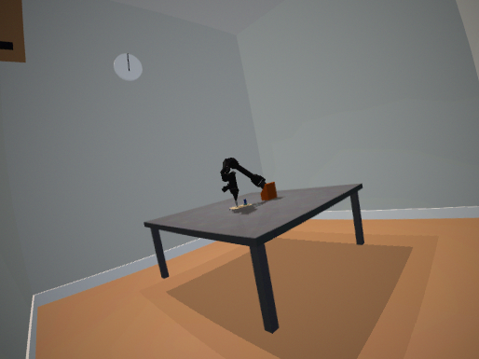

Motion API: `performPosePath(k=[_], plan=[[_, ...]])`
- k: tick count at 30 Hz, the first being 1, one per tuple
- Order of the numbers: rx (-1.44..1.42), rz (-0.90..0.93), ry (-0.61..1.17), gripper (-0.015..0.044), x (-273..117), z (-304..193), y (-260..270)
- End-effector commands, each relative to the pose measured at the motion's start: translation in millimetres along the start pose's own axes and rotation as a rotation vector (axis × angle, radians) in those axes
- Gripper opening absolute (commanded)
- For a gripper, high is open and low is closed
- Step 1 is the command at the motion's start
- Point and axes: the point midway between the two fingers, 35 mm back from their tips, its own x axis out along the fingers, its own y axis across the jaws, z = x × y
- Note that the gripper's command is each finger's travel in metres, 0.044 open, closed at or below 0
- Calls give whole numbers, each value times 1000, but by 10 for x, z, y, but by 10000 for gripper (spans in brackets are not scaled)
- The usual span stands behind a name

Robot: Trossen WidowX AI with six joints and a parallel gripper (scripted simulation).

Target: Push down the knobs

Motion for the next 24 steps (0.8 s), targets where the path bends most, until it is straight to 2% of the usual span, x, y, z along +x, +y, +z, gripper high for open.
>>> performPosePath(k=[1, 19, 24], plan=[[9, -12, 4, 0, 64, 20, -11], [8, -11, 5, 0, -193, 19, -7], [-1, -17, 4, 131, -136, 9, -18]])
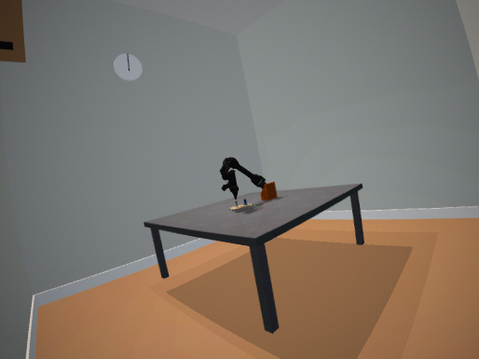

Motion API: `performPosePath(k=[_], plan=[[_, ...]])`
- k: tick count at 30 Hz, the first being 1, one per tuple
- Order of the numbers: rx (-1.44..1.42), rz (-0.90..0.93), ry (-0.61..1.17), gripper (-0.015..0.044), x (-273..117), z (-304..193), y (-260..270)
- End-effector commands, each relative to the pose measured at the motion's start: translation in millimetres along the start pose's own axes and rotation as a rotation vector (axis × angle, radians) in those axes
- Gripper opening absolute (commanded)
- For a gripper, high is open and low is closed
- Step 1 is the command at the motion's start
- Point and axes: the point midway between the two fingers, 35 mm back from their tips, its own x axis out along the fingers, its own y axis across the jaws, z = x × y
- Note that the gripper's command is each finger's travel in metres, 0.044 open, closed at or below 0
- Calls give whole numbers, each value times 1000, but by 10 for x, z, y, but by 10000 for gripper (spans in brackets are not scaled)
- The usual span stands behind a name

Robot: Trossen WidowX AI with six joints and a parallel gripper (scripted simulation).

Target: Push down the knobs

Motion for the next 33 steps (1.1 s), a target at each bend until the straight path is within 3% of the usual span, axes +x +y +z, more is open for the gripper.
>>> performPosePath(k=[1, 5, 12, 17, 33], plan=[[-2, -1, 0, 157, 8, -4, 0], [-2, 2, 1, 263, -27, -84, -28], [-4, 12, 12, 440, -246, -914, -461], [0, 3, 9, 440, -239, -1369, -838], [0, 2, 9, 440, -236, -1385, -853]])
